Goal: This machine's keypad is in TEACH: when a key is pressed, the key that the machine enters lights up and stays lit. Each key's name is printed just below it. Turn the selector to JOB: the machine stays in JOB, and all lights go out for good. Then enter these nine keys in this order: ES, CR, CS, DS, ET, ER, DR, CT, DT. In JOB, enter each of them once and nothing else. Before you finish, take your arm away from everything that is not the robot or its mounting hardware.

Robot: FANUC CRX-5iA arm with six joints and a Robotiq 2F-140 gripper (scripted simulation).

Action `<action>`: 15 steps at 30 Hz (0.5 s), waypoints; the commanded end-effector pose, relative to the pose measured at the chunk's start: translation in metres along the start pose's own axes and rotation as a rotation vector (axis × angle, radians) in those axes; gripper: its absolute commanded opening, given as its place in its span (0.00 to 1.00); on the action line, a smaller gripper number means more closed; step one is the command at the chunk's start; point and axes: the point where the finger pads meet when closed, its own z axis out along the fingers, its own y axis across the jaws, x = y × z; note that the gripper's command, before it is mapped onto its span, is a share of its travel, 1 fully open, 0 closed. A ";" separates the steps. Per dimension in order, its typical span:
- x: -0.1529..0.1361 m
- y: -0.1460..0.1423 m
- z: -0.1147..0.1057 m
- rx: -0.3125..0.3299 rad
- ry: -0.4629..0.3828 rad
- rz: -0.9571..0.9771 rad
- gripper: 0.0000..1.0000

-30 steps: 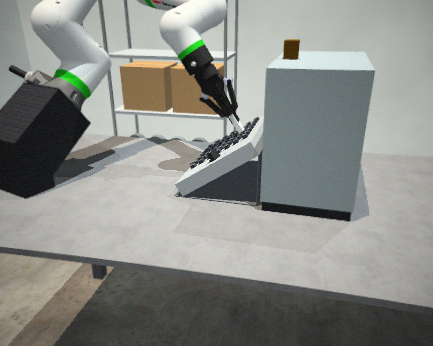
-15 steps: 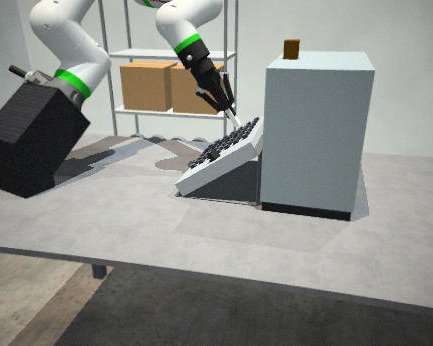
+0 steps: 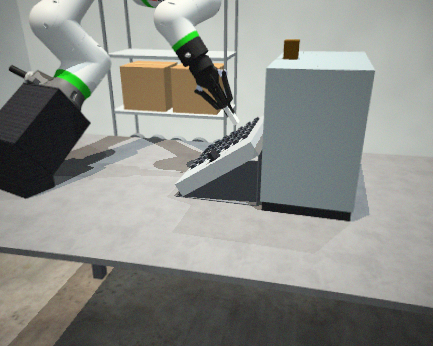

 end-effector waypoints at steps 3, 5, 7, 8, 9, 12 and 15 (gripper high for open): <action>0.000 -0.010 0.000 -0.001 0.000 0.000 0.00; 0.000 -0.018 0.000 -0.001 0.000 0.000 0.00; 0.000 -0.026 0.000 -0.001 0.000 0.000 0.00; 0.000 -0.029 0.000 -0.001 0.000 0.000 0.00; 0.000 -0.031 0.000 -0.001 0.000 0.000 0.00; 0.000 -0.033 0.000 -0.001 0.000 0.000 0.00; 0.000 -0.033 0.000 -0.001 0.000 0.000 0.00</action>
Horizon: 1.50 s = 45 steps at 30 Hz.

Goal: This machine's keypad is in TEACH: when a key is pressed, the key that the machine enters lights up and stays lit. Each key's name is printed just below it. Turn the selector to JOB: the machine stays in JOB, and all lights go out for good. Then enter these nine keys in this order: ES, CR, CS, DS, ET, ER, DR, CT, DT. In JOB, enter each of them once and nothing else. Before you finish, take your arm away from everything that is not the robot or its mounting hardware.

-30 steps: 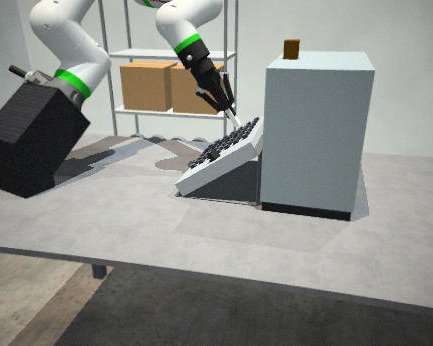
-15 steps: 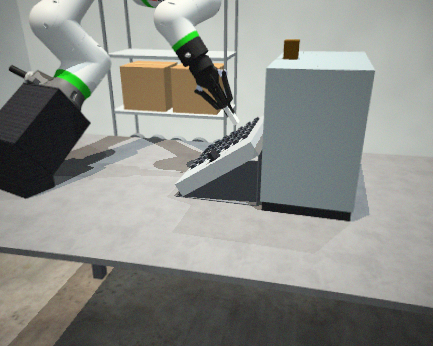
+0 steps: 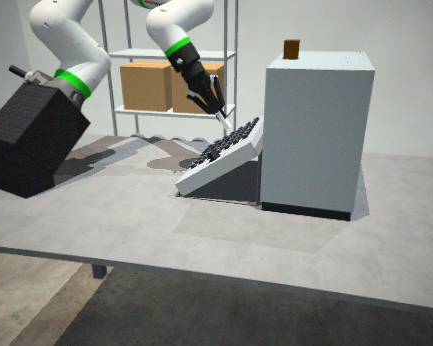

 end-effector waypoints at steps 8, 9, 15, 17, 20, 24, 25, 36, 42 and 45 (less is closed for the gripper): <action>0.000 -0.001 0.006 -0.001 0.000 -0.001 0.00; 0.000 -0.001 0.007 -0.001 0.000 -0.001 0.00; 0.000 -0.001 0.017 -0.001 0.000 -0.001 0.00; 0.000 -0.001 0.017 -0.001 0.000 -0.001 0.00; 0.000 -0.001 0.020 -0.001 0.000 -0.001 0.00; 0.000 -0.001 0.022 -0.001 0.000 -0.001 0.00; 0.000 -0.001 0.022 -0.001 0.000 -0.001 0.00; 0.000 -0.001 0.022 -0.001 0.000 -0.001 0.00; 0.000 -0.001 0.022 -0.001 0.000 -0.001 0.00; 0.000 -0.001 0.022 -0.001 0.000 -0.001 0.00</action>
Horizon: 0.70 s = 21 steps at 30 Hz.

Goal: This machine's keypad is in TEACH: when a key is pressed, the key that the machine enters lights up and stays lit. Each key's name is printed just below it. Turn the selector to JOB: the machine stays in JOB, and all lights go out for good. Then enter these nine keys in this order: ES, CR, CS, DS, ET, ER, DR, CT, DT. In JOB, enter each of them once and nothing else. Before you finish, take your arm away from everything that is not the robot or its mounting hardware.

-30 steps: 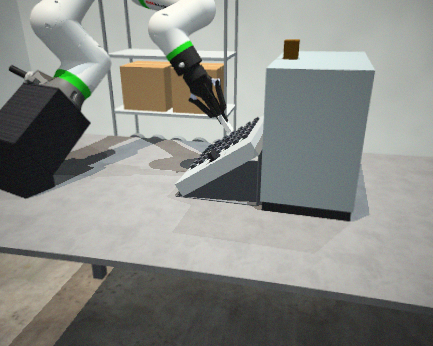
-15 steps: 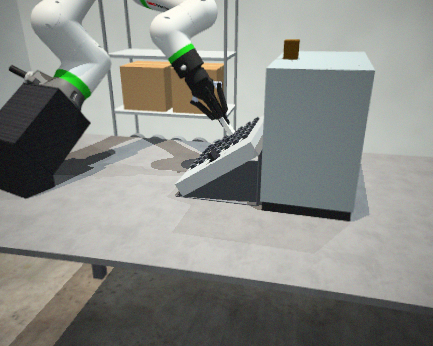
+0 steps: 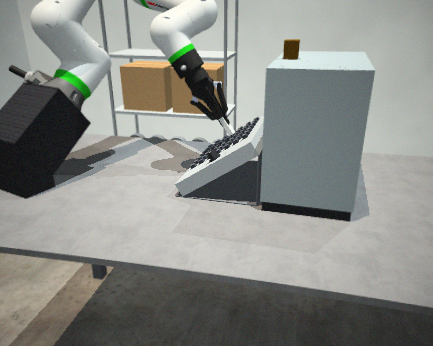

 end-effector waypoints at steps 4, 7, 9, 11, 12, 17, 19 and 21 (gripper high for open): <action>0.000 0.000 0.001 0.000 0.000 0.000 0.00; 0.000 0.000 0.001 0.000 0.000 0.000 0.00; 0.000 0.000 0.002 0.000 0.000 0.000 0.00; 0.000 0.000 0.003 0.000 0.000 0.000 0.00; 0.000 0.000 0.003 0.000 0.000 0.000 0.00; 0.000 0.000 0.006 0.000 0.000 0.000 0.00; 0.000 0.000 0.007 0.000 0.000 0.000 0.00; 0.000 0.000 0.008 0.000 0.000 0.000 0.00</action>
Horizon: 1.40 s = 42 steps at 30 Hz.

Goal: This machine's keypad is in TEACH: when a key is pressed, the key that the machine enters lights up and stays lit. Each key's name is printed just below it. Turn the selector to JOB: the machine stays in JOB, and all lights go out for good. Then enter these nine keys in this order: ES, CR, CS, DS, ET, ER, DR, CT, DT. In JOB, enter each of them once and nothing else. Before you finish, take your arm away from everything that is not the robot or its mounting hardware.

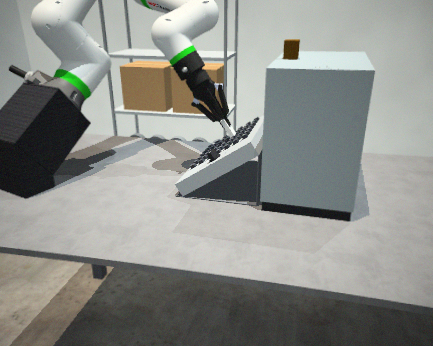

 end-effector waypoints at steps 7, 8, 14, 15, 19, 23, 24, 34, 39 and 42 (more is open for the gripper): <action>0.000 0.000 0.004 0.000 0.000 0.000 0.00; 0.000 0.000 0.005 0.000 0.000 0.000 0.00; 0.000 0.000 0.007 0.000 0.000 0.000 0.00; 0.000 0.000 0.007 0.000 0.000 0.000 0.00; 0.000 0.000 0.007 0.000 0.000 0.000 0.00; 0.000 0.000 0.007 0.000 0.000 0.000 0.00; 0.000 0.000 0.007 0.000 0.000 0.000 0.00; 0.000 0.000 0.007 0.000 0.000 0.000 0.00; 0.000 0.000 0.007 0.000 0.000 0.000 0.00; 0.000 0.000 0.007 0.000 0.000 0.000 0.00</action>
